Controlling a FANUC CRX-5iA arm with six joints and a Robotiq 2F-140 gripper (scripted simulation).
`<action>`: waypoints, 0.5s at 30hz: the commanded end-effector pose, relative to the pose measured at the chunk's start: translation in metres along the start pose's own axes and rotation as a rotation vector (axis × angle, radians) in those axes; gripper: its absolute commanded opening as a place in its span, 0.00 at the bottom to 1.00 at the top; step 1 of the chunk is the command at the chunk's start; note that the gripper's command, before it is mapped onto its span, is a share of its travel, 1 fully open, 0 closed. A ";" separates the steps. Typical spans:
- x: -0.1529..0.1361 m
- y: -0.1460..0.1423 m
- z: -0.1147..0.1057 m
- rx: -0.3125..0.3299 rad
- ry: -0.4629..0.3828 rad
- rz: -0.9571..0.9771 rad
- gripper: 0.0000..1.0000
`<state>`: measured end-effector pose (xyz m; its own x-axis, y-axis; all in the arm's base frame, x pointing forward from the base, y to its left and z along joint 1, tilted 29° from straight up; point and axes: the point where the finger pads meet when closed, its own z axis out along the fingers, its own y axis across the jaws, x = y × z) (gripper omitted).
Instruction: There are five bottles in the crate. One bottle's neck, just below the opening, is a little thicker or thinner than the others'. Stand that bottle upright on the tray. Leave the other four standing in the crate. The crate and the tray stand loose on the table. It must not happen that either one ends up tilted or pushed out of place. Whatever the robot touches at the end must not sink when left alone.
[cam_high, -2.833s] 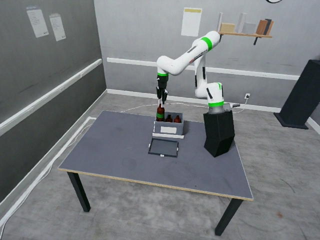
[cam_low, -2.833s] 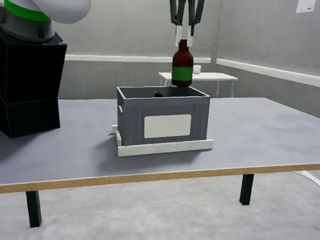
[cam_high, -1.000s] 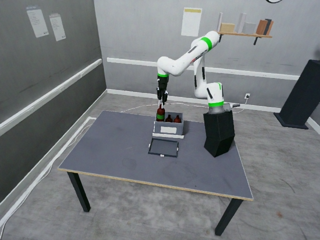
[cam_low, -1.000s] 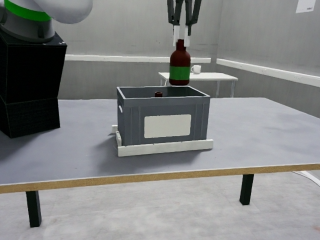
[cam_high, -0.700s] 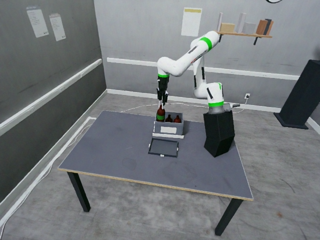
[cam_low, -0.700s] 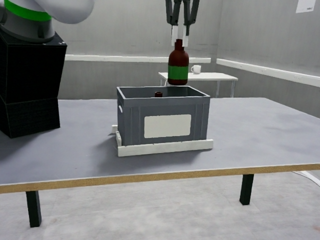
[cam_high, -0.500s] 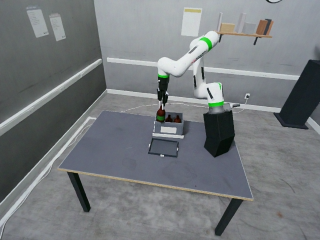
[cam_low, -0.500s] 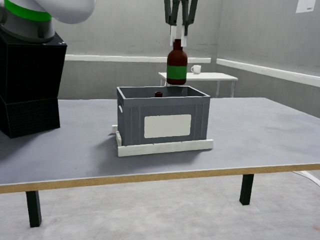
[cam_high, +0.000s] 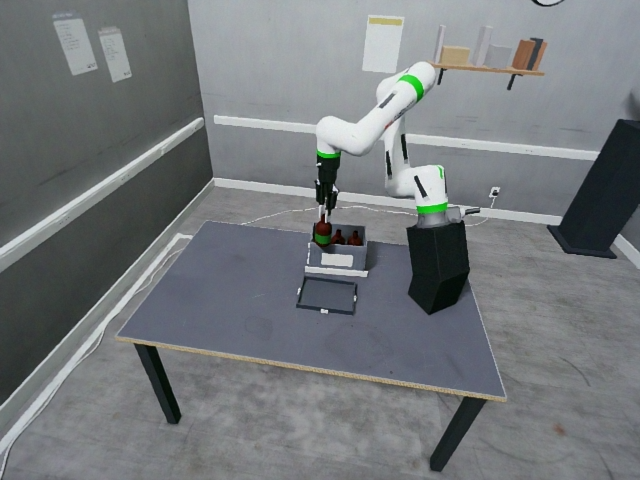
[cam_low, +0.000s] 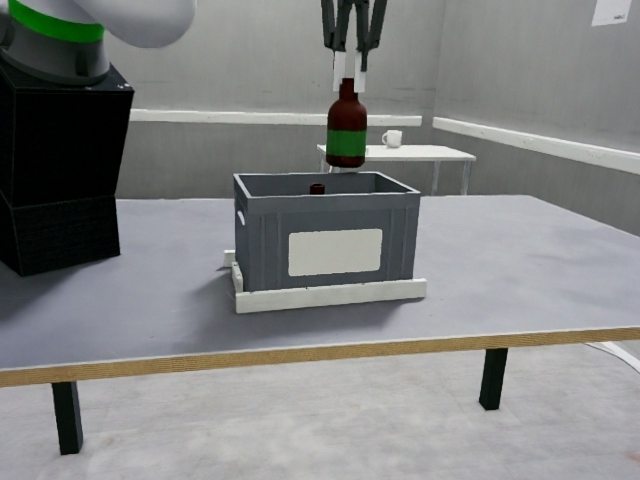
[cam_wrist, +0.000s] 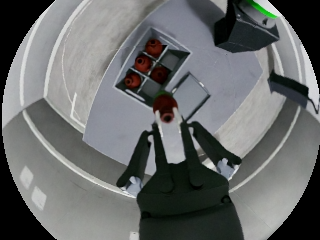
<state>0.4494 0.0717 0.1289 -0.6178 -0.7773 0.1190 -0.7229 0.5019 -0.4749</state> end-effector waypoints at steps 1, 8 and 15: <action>-0.004 0.006 -0.001 0.001 -0.001 0.000 0.10; -0.010 0.015 -0.001 0.001 -0.001 0.000 0.10; -0.019 0.029 -0.001 0.001 -0.001 0.000 0.10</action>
<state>0.4408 0.0960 0.1153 -0.6178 -0.7773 0.1190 -0.7229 0.5018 -0.4750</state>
